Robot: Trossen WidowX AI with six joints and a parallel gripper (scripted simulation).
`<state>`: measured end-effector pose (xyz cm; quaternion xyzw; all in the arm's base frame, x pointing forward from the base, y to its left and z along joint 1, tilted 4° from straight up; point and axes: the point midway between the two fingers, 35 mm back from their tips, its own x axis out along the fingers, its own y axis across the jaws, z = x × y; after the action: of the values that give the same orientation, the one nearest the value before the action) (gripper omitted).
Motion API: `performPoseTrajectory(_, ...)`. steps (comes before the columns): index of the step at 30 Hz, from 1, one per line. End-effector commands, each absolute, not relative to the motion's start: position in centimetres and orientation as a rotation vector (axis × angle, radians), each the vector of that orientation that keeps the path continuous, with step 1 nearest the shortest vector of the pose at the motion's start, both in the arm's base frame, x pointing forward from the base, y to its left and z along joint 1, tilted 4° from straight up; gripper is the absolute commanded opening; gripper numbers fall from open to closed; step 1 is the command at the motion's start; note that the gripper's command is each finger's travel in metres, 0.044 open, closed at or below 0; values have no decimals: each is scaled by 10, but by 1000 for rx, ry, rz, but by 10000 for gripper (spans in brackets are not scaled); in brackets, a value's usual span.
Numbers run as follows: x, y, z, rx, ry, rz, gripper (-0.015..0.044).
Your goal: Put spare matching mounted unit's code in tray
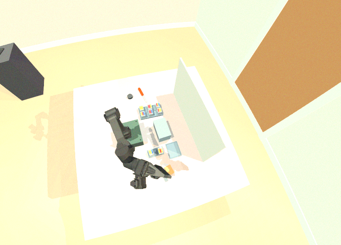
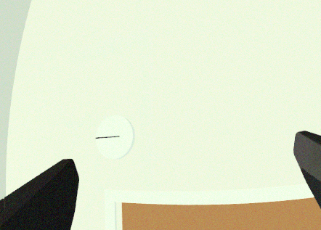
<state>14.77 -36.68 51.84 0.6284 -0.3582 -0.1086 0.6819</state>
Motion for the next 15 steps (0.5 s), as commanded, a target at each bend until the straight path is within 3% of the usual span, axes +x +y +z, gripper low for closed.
performPoseTrajectory(1, 199, -374, 483, 1425, -686, -346, 440)
performPoseTrajectory(8, 286, -366, 409, 1409, -372, -515, 440)
performPoseTrajectory(15, 362, -317, 328, 1281, 53, -615, 440)
